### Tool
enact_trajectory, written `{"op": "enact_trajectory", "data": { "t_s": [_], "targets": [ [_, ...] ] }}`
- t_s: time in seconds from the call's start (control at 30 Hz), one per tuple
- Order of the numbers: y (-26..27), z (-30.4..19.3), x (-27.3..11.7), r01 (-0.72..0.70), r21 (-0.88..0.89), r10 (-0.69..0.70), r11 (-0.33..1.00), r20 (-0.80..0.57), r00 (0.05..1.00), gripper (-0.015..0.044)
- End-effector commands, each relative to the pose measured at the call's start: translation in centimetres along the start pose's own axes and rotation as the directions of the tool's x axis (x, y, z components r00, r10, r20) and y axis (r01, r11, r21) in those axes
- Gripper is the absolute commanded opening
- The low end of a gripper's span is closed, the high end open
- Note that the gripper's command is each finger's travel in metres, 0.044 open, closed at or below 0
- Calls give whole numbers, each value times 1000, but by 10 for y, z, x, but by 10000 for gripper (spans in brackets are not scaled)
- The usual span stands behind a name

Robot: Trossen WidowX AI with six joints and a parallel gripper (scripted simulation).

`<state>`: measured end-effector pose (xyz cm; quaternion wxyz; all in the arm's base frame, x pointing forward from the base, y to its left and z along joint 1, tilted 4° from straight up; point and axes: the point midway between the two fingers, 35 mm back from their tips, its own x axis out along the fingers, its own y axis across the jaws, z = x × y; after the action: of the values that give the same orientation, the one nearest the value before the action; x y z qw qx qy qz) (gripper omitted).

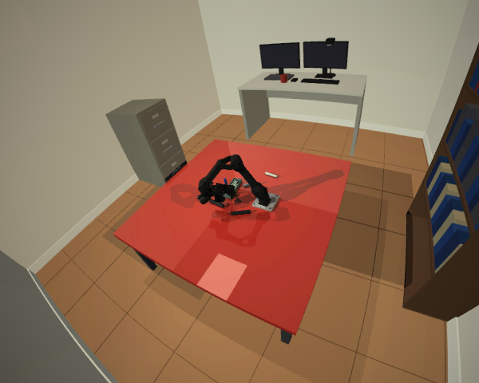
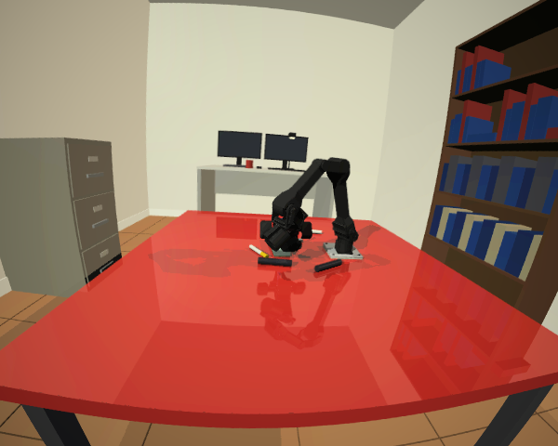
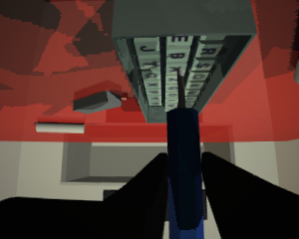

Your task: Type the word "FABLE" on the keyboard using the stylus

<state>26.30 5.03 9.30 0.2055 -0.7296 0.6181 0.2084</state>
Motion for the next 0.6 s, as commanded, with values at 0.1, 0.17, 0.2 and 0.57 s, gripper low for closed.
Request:
{"op": "enact_trajectory", "data": {
  "t_s": [0.1,0.17,0.2,0.57],
  "targets": [
    [0,4,2,-2,3,2,1000,2,1000,81],
    [0,4,2,-2,3,2,1000,2,1000,81],
    [0,4,2,-2,3,2,1000,2,1000,81],
    [0,8,5,-2,3,2,1000,2,1000,81]
  ]
}}
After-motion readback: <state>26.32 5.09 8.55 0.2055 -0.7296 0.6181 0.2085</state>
